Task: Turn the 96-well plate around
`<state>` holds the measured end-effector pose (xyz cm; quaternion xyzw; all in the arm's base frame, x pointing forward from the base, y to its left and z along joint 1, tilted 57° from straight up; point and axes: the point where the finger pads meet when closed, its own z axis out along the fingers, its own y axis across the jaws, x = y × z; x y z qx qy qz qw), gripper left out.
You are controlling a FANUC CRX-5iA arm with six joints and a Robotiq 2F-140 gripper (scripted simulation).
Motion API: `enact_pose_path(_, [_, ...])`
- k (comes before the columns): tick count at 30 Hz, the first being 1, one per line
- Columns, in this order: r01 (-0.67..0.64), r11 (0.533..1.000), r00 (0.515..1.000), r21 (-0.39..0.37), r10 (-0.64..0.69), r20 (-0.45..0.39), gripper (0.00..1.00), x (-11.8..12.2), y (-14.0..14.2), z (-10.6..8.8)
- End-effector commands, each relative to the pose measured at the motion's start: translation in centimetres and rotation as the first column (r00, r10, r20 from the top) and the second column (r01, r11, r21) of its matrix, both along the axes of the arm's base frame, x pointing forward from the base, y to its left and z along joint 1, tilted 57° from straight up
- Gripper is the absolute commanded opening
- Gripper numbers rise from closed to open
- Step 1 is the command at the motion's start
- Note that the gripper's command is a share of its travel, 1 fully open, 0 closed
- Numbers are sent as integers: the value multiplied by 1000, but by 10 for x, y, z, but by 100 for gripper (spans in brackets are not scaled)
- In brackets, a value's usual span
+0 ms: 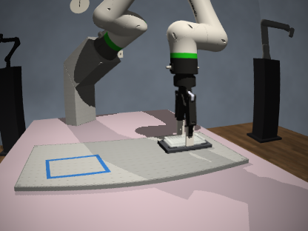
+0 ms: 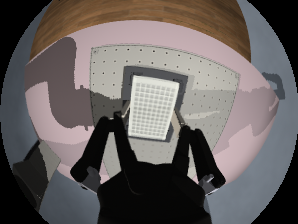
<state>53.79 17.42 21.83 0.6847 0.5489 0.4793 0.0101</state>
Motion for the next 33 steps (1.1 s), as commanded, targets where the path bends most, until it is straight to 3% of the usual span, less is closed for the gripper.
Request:
enact_pose_path(1, [0, 1000, 1000, 0, 0, 0, 0, 0, 0, 0])
enact_pose_path(33, [0, 1000, 1000, 0, 0, 0, 0, -28, -21, 23])
